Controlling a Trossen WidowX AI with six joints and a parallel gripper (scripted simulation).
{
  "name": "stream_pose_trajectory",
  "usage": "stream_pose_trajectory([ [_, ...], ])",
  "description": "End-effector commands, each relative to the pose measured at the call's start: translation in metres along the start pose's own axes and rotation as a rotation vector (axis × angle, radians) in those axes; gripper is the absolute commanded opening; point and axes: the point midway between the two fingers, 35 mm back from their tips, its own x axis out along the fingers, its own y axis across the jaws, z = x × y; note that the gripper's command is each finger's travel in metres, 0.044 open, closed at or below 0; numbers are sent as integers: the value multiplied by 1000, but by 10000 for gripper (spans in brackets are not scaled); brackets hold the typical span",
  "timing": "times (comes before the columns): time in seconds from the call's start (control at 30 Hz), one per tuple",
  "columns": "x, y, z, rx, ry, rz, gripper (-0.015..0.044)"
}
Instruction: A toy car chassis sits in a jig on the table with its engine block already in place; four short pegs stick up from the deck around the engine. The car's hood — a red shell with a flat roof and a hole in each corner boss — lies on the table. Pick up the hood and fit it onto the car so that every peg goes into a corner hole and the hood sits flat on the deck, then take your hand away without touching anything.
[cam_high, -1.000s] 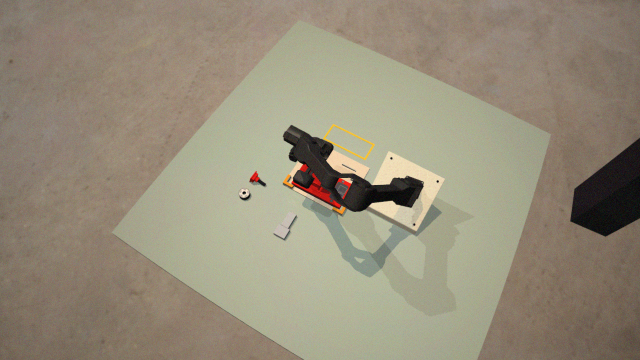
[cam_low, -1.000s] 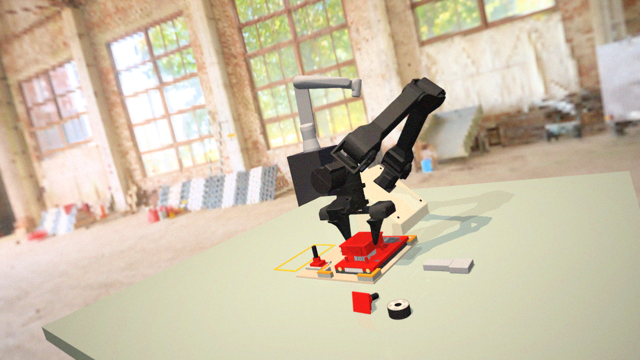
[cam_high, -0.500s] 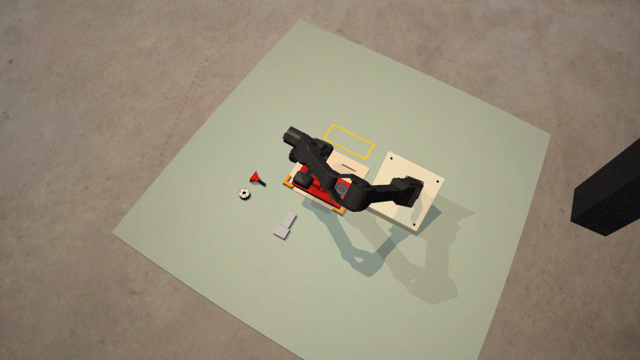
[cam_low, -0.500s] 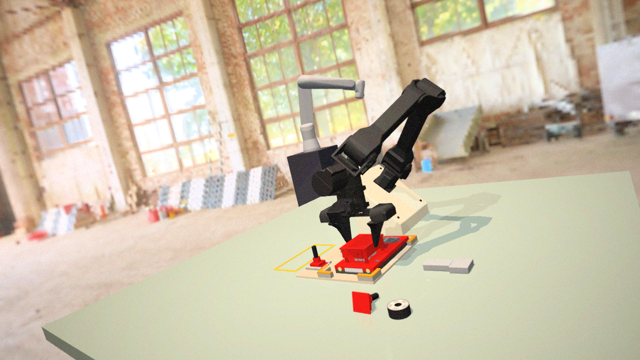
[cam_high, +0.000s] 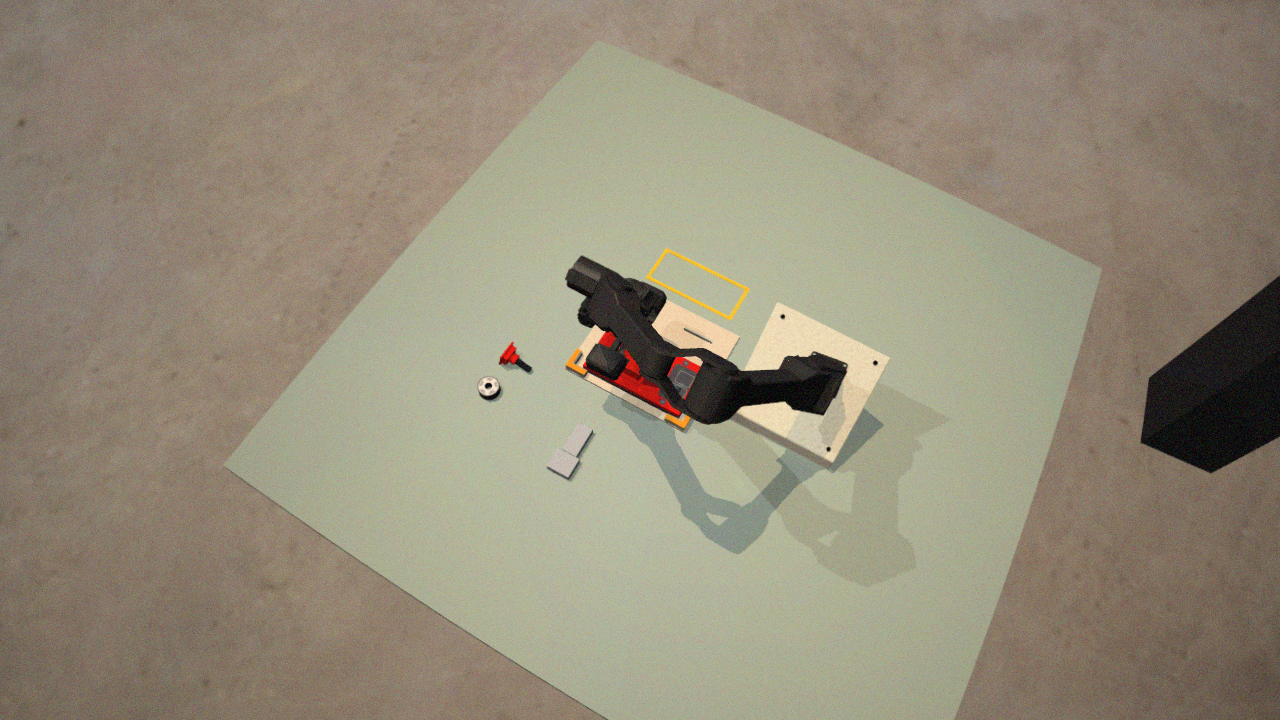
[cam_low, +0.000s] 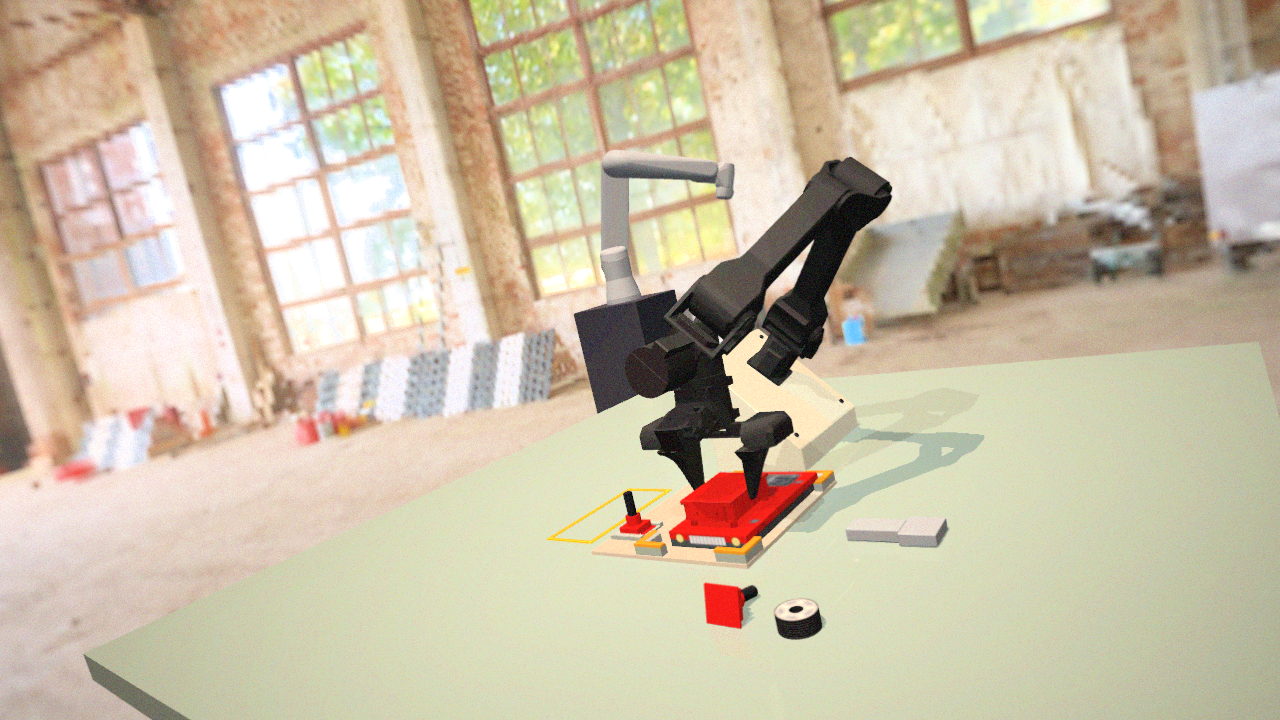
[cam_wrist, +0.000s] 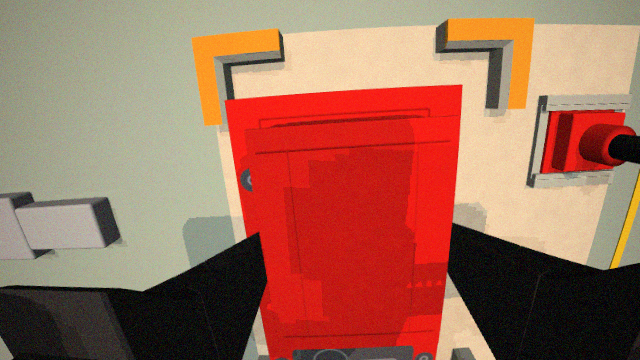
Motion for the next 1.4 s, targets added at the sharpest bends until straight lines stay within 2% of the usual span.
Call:
stream_pose_trajectory([
  [0.0, 1, 0, 0, 5, -2, 3, 0],
  [0.6, 5, 0, 0, 0, 0, 0, 0],
  [1.17, 6, 0, 0, 0, 0, 0, 440],
  [1.27, -1, 0, 0, 0, 1, 0, 440],
  [1.37, -26, -1, 2, 0, 1, 1, 440],
])
